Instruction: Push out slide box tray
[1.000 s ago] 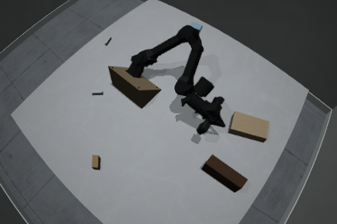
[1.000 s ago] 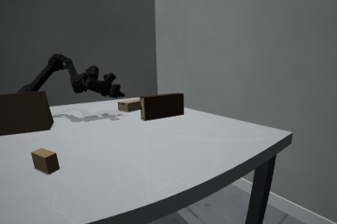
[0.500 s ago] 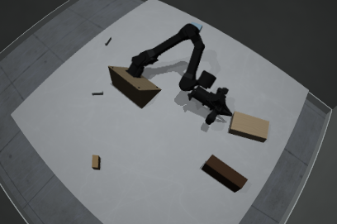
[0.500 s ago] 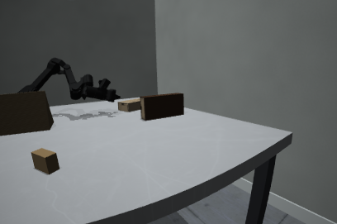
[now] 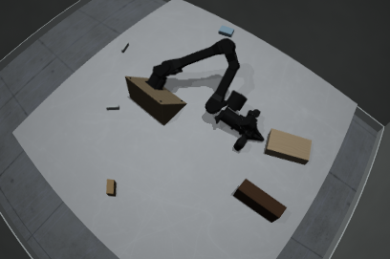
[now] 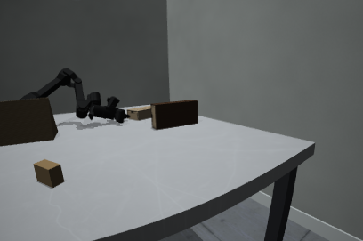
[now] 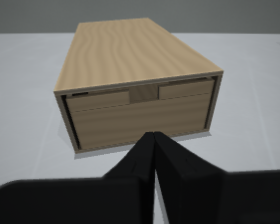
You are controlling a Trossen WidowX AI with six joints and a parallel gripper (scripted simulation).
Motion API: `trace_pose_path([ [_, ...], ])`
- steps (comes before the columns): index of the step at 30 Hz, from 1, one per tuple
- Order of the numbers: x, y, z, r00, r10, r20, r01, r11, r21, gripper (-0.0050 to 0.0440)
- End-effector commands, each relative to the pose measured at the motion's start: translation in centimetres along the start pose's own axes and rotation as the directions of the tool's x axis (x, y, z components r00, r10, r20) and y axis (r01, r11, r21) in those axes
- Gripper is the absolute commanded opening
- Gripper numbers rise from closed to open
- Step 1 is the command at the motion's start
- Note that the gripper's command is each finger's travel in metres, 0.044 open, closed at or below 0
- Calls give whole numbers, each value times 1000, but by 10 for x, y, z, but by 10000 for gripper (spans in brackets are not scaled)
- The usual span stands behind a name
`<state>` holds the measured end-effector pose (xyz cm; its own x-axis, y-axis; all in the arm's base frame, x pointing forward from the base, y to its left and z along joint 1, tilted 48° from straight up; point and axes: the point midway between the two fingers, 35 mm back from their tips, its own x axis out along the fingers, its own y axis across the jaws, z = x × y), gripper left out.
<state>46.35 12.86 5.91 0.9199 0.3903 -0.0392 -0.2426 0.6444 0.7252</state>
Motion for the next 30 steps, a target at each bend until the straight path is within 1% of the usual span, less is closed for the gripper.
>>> trace_pose_path([
  [1, 3, 6, 9, 999, 15, 31, -15, 1000, -5, -50],
  [7, 2, 6, 8, 1000, 15, 25, -15, 1000, -5, -50],
  [10, 5, 5, 0, 1000, 13, 24, -13, 1000, -3, -50],
  [13, 5, 4, 1, 1000, 12, 25, -11, 1000, -3, -50],
  [16, 4, 10, 10, 999, 24, 39, -24, 1000, -7, -50],
  [25, 3, 7, 6, 999, 16, 27, -16, 1000, -5, -50],
  [30, 8, 9, 9, 999, 21, 32, -21, 1000, -6, -50],
])
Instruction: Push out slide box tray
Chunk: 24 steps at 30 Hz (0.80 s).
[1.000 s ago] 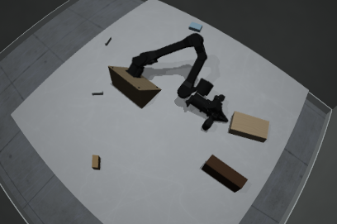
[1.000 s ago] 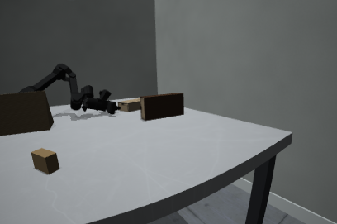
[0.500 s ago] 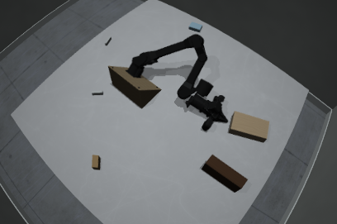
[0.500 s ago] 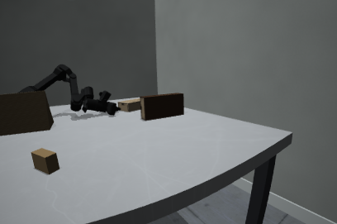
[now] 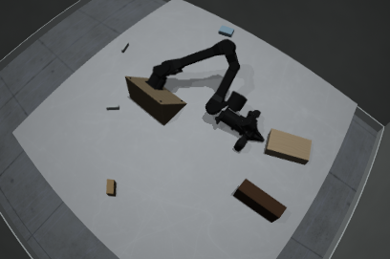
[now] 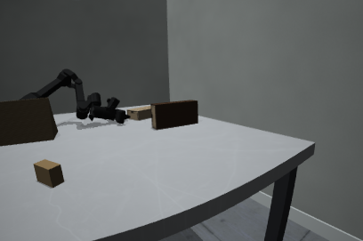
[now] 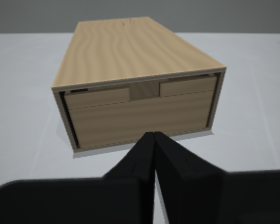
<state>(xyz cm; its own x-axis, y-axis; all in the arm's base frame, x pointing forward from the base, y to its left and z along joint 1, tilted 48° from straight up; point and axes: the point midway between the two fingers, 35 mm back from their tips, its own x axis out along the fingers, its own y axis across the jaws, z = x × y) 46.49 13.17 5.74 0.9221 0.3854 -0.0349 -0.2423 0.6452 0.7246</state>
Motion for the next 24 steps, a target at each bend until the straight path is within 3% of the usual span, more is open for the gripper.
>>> trace_pose_path([
  [1, 6, 9, 12, 999, 21, 26, -21, 1000, -5, -50],
  [24, 24, 9, 13, 1000, 12, 20, -12, 1000, -2, -50],
])
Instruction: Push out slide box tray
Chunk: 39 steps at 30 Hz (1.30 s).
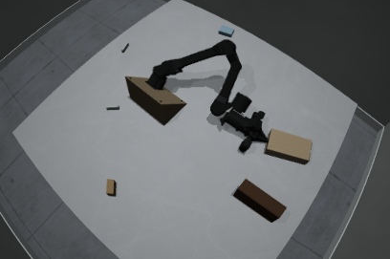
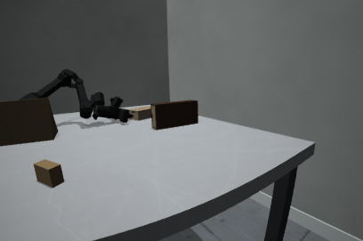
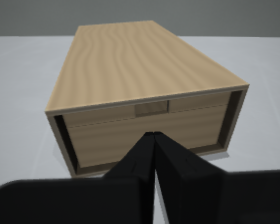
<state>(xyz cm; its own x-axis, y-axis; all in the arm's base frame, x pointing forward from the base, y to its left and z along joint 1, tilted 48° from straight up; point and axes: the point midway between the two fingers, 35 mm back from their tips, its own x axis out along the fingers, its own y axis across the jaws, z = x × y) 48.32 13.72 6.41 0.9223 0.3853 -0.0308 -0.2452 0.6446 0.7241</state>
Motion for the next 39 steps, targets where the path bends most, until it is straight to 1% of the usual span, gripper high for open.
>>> trace_pose_path([
  [1, 5, 5, 7, 1000, 9, 17, -9, 1000, -1, -50],
  [33, 30, 10, 14, 1000, 10, 17, -10, 1000, -1, -50],
  [36, 27, 11, 15, 1000, 14, 20, -14, 1000, -2, -50],
  [39, 6, 8, 11, 1000, 20, 21, -20, 1000, -3, -50],
])
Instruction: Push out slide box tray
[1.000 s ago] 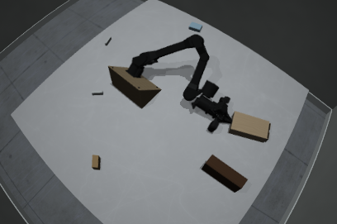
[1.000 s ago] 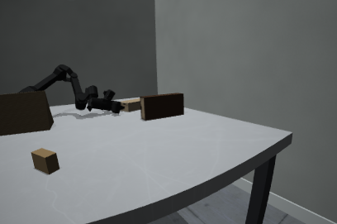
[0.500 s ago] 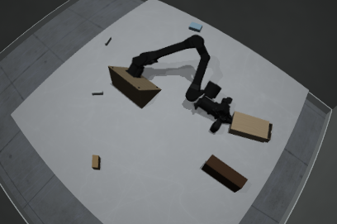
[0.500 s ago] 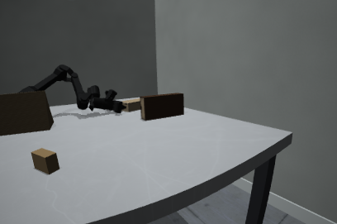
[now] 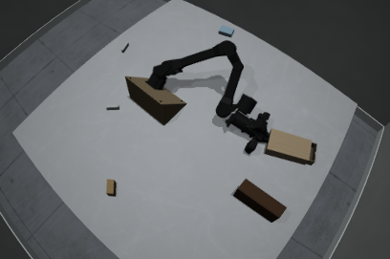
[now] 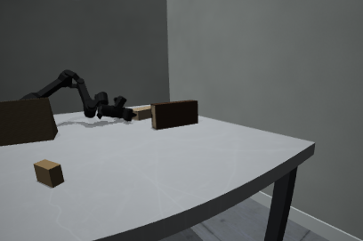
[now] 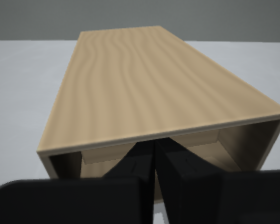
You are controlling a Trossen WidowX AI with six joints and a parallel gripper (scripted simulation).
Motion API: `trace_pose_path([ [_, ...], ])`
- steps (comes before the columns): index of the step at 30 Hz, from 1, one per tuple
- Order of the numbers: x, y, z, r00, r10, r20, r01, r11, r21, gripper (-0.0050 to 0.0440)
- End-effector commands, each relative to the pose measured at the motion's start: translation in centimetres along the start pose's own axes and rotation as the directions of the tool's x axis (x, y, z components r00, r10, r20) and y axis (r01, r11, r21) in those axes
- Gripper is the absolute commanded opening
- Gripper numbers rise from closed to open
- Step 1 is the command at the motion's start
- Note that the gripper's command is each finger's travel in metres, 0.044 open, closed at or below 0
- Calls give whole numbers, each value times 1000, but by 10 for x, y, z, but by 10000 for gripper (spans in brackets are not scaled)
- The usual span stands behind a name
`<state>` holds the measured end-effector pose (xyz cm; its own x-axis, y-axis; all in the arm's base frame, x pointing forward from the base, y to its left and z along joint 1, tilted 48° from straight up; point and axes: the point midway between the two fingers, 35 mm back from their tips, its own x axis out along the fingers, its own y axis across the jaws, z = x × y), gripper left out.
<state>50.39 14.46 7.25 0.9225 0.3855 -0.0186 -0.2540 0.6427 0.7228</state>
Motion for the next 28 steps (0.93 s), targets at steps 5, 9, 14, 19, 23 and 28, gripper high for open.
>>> trace_pose_path([
  [5, -41, -2, -4, 1000, 10, 12, -10, 1000, -1, -50],
  [9, -37, -2, 7, 1000, 11, 13, -11, 1000, -3, -50],
  [14, -37, 0, 12, 1000, 13, 10, -13, 1000, -7, -50],
  [19, -56, -8, 20, 992, -3, -128, 1, 1000, -21, -50],
  [23, -73, -6, 31, 980, 11, -199, -16, 1000, -23, -50],
  [28, -84, -9, 32, 968, 3, -252, -6, 1000, -8, -50],
])
